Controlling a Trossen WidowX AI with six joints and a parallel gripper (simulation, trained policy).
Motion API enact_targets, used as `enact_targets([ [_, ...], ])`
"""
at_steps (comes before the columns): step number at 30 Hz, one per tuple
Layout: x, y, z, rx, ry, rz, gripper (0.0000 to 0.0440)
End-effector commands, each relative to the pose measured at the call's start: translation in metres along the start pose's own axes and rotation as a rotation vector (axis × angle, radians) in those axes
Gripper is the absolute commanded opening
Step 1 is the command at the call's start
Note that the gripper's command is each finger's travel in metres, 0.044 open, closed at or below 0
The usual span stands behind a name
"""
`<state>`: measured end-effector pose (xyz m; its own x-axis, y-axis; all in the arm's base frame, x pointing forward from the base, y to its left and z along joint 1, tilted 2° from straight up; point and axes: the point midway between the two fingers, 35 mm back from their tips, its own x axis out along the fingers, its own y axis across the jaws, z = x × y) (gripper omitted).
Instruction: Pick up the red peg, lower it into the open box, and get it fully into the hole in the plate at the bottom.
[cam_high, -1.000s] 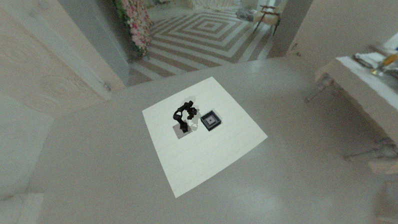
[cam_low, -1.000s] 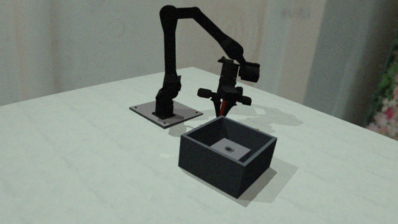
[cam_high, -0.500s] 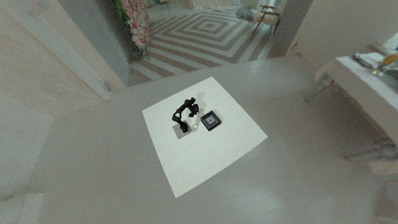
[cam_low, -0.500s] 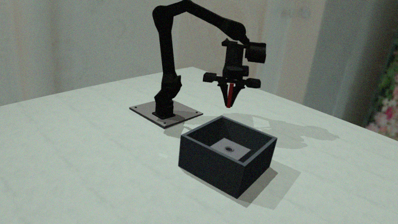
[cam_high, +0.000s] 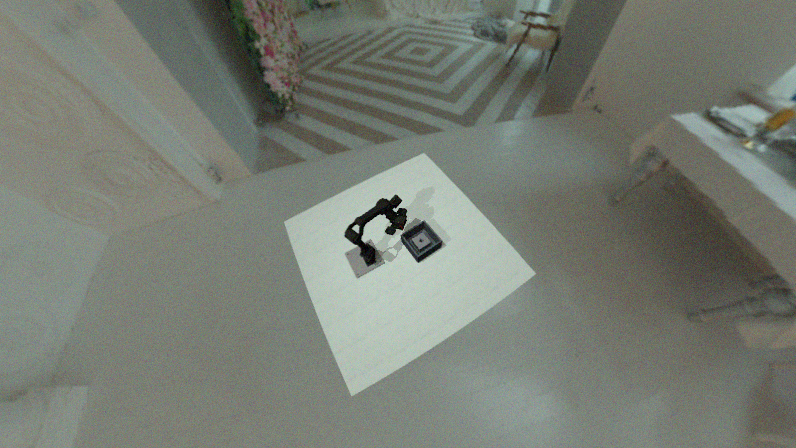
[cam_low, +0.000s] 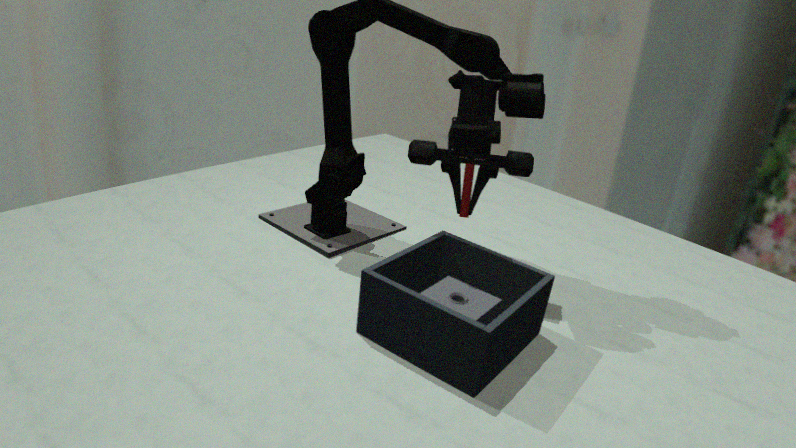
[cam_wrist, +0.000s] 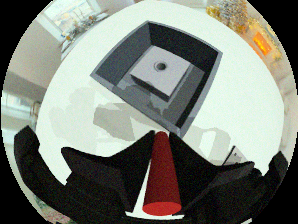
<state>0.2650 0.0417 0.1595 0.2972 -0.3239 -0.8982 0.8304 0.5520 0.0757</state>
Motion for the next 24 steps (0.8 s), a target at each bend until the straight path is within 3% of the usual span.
enact_targets([
  [1,0.009,0.003,0.022,0.038,-0.025,-0.012,0.0],
  [13,0.046,0.007,0.068,0.067,-0.041,-0.026,0.0],
  [24,0.084,0.007,0.09,-0.004,0.002,-0.019,0.0002],
])
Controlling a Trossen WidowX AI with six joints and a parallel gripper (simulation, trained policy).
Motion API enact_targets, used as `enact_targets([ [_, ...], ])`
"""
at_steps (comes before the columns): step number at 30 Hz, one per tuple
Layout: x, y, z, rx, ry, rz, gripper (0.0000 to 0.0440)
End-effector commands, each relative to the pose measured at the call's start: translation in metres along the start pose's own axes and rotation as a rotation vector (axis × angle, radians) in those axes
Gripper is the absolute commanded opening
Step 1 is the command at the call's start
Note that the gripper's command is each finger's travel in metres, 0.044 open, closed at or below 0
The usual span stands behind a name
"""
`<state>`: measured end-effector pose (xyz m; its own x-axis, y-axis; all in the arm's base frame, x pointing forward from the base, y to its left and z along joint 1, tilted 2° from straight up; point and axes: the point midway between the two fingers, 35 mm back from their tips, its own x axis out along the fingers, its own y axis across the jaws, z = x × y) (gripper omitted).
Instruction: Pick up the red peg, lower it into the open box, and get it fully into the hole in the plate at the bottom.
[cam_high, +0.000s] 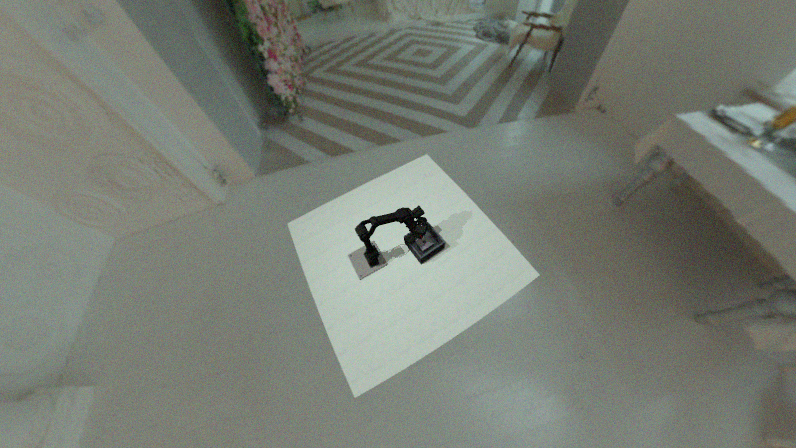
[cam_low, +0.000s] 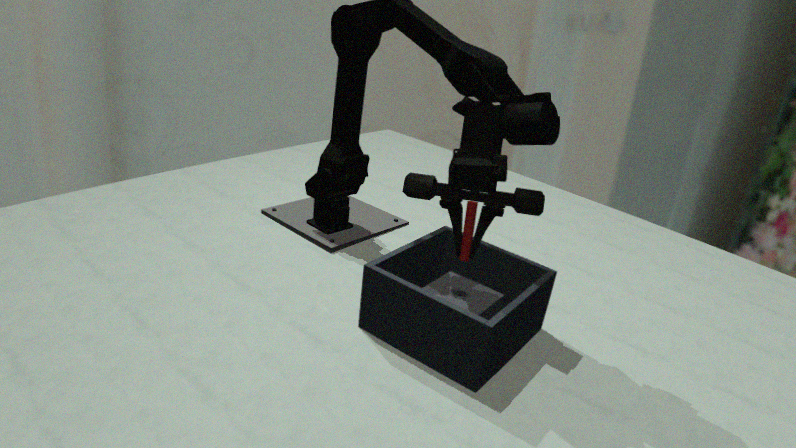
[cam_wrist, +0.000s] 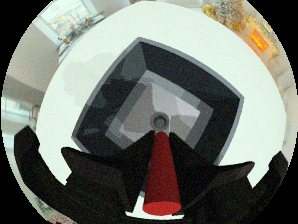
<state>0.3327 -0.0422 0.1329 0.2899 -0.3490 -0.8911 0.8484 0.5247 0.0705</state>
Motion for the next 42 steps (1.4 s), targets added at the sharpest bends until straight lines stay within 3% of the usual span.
enact_targets([
  [1,0.016,0.0,0.005,-0.042,0.028,0.001,0.0002],
  [14,0.047,-0.001,0.002,-0.188,0.117,0.024,0.0011],
  [22,0.059,-0.003,-0.001,-0.223,0.176,0.023,0.0174],
  [24,0.057,0.0,0.005,-0.24,0.173,0.028,0.0182],
  [29,0.053,0.01,0.02,-0.254,0.169,0.048,0.0256],
  [36,0.045,0.028,0.033,-0.256,0.19,0.086,0.044],
  [42,0.036,0.045,0.042,-0.264,0.223,0.126,0.044],
])
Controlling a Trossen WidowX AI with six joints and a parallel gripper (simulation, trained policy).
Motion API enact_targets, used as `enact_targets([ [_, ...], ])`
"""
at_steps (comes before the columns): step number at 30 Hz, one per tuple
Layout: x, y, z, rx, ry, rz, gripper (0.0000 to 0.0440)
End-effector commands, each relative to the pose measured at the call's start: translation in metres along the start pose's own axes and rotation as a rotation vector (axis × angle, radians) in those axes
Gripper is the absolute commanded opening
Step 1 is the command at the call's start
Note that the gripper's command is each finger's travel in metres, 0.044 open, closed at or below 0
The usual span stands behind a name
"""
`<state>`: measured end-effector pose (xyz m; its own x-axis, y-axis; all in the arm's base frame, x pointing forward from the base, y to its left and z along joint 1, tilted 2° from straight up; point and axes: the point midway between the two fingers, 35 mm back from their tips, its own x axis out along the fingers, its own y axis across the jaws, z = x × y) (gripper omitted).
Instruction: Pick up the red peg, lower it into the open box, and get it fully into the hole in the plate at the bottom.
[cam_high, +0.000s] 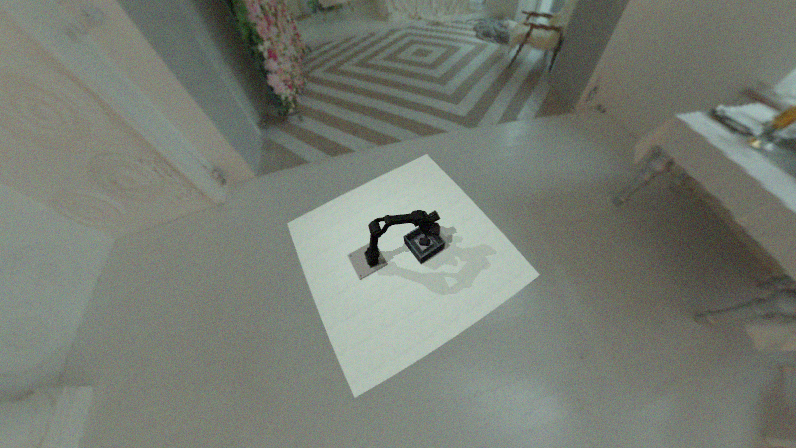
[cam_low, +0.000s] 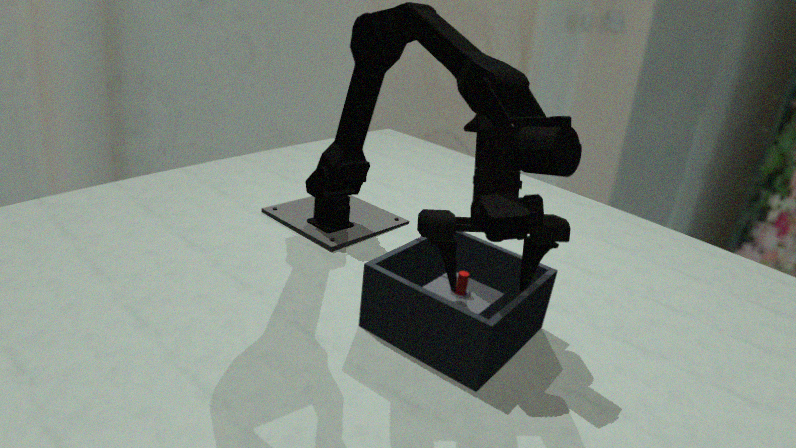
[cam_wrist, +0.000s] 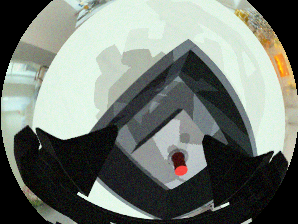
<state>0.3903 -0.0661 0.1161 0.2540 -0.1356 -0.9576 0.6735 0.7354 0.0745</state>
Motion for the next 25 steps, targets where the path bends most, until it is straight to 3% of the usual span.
enact_targets([
  [1,-0.006,0.011,0.008,-0.015,0.025,0.027,0.044],
  [17,-0.044,0.062,0.029,-0.026,0.048,0.149,0.044],
  [25,-0.042,0.058,0.037,-0.007,0.035,0.124,0.044],
])
